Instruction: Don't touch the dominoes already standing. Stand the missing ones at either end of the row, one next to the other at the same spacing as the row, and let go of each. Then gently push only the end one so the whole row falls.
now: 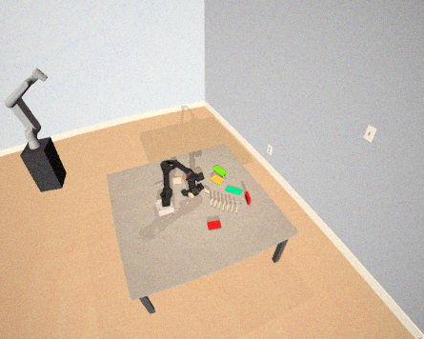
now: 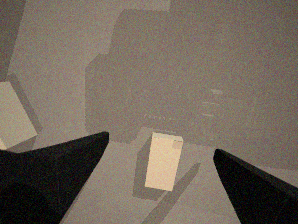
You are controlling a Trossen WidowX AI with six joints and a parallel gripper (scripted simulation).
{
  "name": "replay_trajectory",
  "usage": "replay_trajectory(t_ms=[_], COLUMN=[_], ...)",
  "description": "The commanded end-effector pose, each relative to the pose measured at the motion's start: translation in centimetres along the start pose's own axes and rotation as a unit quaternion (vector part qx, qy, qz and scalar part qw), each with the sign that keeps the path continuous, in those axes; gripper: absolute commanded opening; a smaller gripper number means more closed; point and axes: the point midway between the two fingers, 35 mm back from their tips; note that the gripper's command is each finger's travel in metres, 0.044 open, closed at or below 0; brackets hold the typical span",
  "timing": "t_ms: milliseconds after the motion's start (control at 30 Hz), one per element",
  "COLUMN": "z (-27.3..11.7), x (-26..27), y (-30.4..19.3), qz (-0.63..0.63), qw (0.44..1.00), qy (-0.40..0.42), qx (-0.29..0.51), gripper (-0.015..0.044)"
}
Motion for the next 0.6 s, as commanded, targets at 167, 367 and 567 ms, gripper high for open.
replay_trajectory(t_ms=[167,367,567], z=[0.73,0.73,0.73], x=[-0.41,-0.41,-0.41], y=[0.16,0.16,0.16], qz=[-0.001,-0.001,-0.001], qw=[1.000,1.000,1.000], qy=[-0.007,-0.007,-0.007], qx=[-0.003,-0.003,-0.003], gripper=[0.0440,0.0282,0.0125])
Point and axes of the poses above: the point midway between the two fingers, 35 mm back from their tips, its own z axis out along the fingers, its own x axis across the jaws, y = z × x, and after that the axes turned 6 degrees about z, right-handed
